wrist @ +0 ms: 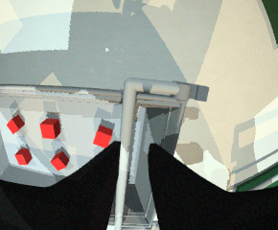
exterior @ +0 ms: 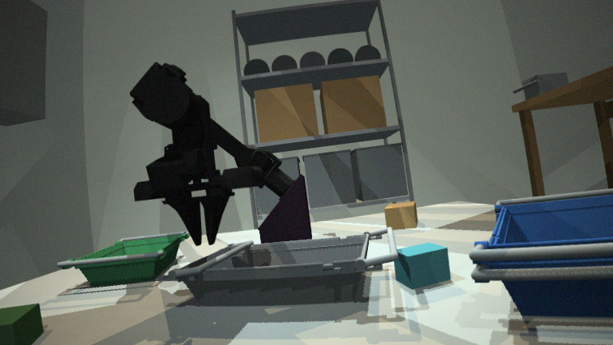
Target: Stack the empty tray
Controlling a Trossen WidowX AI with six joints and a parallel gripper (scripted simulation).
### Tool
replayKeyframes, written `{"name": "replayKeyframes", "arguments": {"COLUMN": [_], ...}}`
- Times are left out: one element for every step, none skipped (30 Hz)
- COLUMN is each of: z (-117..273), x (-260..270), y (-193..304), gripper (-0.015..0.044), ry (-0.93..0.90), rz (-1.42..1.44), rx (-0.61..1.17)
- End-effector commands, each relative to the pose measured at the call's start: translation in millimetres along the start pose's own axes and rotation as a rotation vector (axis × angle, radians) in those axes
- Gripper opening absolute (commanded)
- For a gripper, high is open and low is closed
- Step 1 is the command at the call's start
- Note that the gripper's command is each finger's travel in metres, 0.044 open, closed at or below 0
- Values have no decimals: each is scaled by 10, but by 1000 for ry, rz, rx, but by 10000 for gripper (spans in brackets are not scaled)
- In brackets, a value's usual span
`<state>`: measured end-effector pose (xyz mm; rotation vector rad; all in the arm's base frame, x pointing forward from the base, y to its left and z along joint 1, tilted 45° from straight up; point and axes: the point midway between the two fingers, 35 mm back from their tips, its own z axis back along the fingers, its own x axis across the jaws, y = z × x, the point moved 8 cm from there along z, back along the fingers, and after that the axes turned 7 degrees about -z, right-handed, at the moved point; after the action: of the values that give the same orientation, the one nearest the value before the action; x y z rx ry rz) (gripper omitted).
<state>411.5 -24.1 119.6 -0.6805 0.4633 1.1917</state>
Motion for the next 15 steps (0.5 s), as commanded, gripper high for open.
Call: {"name": "replayKeyframes", "arguments": {"z": [-1,-1,23,66,131,221,319,429,555,695,814,886,604,592,572], "x": [7,7,9,12,16,20,23,24,23,18,12,7,21,114,271], "y": [1,1,-3,-8,-14,-21,-25,-27,-24,-16,-5,4,-21,-17,-6], "gripper": [87,87,87,87,87,87,87,87,87,87,87,87,87,87,87], "ry": [0,0,-1,-1,-2,-3,-4,-5,-5,-5,-4,-4,3,1,-3], "rz": [2,2,2,2,2,2,2,1,1,1,1,1,1,0,0], "rx": [-1,-1,-1,-1,0,0,0,1,1,2,2,2,9,9,8]}}
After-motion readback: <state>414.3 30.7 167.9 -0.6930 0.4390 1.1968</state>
